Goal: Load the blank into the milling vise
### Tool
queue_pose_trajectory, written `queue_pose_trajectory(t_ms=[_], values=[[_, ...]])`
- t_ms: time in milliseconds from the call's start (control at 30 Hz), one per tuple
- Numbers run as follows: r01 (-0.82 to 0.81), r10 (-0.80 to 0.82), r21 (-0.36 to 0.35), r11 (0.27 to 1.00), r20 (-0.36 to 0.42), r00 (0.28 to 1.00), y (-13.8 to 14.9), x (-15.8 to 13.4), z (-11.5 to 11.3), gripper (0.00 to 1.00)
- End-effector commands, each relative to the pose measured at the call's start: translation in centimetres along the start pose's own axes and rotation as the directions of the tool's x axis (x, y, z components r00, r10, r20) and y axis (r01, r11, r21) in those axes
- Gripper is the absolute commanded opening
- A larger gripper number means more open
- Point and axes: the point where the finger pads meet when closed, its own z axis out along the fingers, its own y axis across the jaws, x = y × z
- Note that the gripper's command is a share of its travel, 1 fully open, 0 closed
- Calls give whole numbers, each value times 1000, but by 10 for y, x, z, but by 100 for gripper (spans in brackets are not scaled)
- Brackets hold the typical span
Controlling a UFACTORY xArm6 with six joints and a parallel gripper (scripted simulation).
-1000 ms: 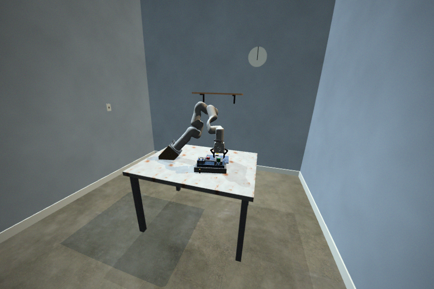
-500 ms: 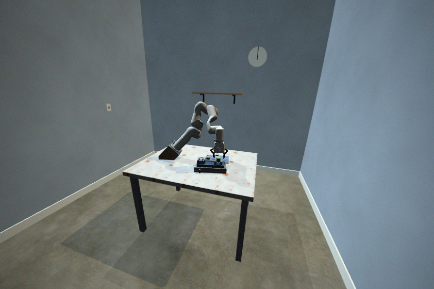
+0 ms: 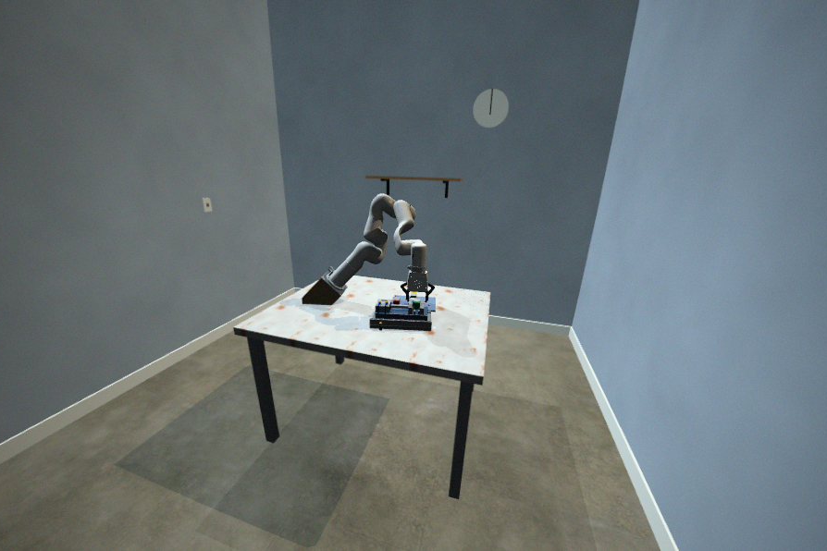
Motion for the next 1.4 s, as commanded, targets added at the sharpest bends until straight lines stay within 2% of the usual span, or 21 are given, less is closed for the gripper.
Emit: queue_pose_trajectory(t_ms=[0, 1367], values=[[1, -1, -2, 1000, 2, 1000, 1, 0, -1, 100], [1, -1, -2, 1000, 1, 1000, 1, 0, -7, 100]])
